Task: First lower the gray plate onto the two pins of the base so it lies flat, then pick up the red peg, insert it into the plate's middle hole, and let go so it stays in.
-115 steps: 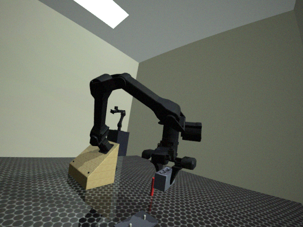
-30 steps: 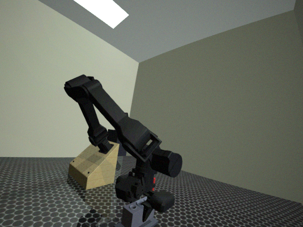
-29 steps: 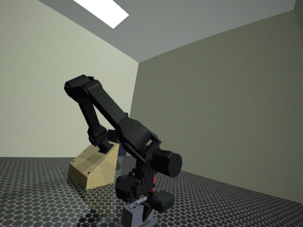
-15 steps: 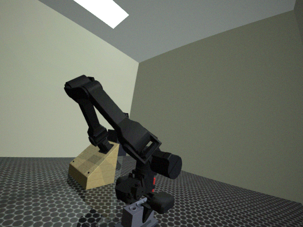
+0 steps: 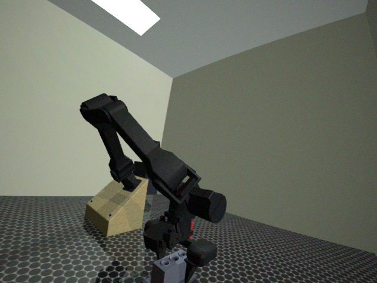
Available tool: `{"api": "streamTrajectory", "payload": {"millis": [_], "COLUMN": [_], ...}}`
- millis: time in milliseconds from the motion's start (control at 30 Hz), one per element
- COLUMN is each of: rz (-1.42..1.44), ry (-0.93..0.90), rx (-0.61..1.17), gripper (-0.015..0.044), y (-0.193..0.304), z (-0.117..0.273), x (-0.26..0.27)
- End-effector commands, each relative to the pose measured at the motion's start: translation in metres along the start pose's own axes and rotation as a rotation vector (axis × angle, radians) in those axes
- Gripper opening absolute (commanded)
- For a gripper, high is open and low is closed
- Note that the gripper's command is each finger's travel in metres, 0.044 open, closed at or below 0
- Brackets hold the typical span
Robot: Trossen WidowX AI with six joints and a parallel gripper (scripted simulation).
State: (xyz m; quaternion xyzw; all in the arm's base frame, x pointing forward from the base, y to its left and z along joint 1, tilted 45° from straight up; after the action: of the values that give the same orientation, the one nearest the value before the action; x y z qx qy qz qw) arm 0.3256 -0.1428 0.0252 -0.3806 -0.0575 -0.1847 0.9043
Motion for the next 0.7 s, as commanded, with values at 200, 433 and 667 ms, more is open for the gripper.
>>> {"api": "streamTrajectory", "payload": {"millis": [200,433,667], "rz": [0.001,0.002,0.126], "ry": [0.009,0.010,0.011], "rx": [0.010,0.004,0.028], "gripper": [0.0440,0.0440,0.0440], "y": [0.004,0.006,0.061], "z": [0.076,0.119,0.121], "x": [0.006,0.005,-0.028]}}
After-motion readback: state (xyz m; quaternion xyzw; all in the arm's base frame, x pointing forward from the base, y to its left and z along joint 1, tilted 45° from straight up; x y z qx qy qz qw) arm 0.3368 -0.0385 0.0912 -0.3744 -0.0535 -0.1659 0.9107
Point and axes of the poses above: the point midway between the two fingers, 35 mm back from their tips, its own z axis back along the fingers, its own x axis across the jaws, y = z × x, the point moved 4 cm from there along z, back along the fingers, and after that the axes turned 14 degrees about -z, right-handed, at the moved point
